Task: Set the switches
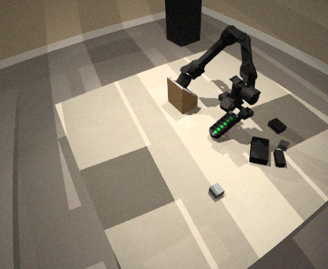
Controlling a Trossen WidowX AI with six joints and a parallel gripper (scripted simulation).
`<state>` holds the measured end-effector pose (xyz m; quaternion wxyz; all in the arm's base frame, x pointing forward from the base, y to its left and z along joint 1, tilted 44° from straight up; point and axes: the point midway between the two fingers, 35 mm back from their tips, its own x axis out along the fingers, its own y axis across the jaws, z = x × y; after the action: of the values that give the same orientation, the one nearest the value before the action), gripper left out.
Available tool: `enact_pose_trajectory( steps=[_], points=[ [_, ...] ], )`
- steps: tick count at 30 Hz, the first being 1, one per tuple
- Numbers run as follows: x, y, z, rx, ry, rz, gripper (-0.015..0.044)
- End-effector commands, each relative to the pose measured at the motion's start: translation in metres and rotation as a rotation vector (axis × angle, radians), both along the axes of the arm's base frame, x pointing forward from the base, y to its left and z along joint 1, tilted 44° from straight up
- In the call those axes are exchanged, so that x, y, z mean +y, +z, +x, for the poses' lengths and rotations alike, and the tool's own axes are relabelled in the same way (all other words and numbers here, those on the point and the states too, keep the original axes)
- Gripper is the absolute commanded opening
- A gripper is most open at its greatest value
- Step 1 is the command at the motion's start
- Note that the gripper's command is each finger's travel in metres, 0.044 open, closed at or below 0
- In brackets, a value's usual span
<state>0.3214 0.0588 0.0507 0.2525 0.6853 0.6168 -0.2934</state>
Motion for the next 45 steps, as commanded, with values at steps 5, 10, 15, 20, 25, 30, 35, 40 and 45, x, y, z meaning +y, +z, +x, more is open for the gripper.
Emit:
enact_pose_trajectory(
  steps=[5,10,15,20,25,30,35,40,45],
  points=[
    [0.005,-0.006,-0.003,0.019,-0.001,-0.011,0.0338],
    [0.009,-0.006,-0.003,0.019,-0.001,-0.011,0.0338],
    [0.013,-0.007,-0.002,0.019,-0.001,-0.011,0.0338],
    [0.016,-0.008,-0.002,0.019,-0.001,-0.011,0.0338],
    [0.020,-0.009,-0.002,0.019,-0.001,-0.010,0.0338],
    [0.024,-0.010,-0.001,0.019,-0.001,-0.010,0.0338],
    [0.027,-0.011,-0.001,0.019,-0.001,-0.010,0.0338],
    [0.031,-0.012,-0.001,0.019,-0.001,-0.010,0.0338],
    [0.035,-0.014,0.000,0.019,-0.001,-0.010,0.0338]
  ],
)
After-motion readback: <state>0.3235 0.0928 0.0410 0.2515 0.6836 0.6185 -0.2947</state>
